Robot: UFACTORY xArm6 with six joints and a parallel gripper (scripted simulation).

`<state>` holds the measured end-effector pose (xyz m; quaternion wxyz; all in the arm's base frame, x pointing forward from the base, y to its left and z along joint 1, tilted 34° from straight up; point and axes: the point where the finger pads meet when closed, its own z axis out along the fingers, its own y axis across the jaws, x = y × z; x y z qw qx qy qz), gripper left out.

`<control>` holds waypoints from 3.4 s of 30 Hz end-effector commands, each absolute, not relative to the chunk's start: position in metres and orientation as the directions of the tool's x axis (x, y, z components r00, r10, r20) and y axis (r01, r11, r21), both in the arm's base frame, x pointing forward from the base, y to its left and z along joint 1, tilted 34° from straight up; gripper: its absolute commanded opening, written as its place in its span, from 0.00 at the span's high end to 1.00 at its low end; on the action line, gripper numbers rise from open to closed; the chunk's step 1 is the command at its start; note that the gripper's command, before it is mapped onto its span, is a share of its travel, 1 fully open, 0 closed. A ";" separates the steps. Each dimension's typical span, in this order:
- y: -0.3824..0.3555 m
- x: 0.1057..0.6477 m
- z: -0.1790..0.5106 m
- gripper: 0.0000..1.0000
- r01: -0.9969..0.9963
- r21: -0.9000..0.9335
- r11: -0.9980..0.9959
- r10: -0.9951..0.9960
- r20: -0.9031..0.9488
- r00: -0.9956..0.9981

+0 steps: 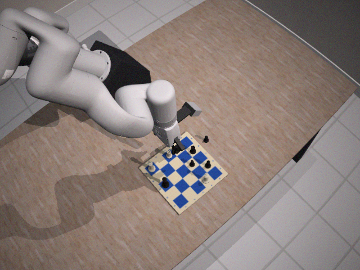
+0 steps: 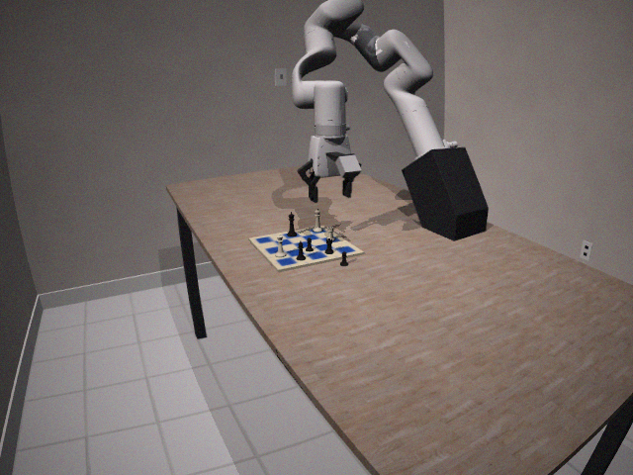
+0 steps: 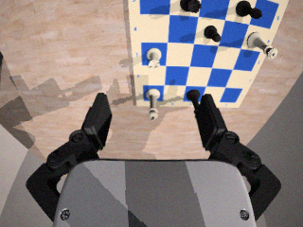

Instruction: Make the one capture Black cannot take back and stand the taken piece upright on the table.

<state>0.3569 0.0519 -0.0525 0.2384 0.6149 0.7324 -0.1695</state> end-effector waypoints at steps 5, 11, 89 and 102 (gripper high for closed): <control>0.054 0.358 -0.050 0.00 0.981 0.048 0.187 0.821 -0.557 -0.130; 0.059 0.356 -0.042 0.00 0.981 0.048 0.187 0.821 -0.557 -0.130; 0.094 0.347 0.011 0.00 0.981 0.048 0.187 0.821 -0.557 -0.130; 0.094 0.347 0.011 0.00 0.981 0.048 0.187 0.821 -0.557 -0.130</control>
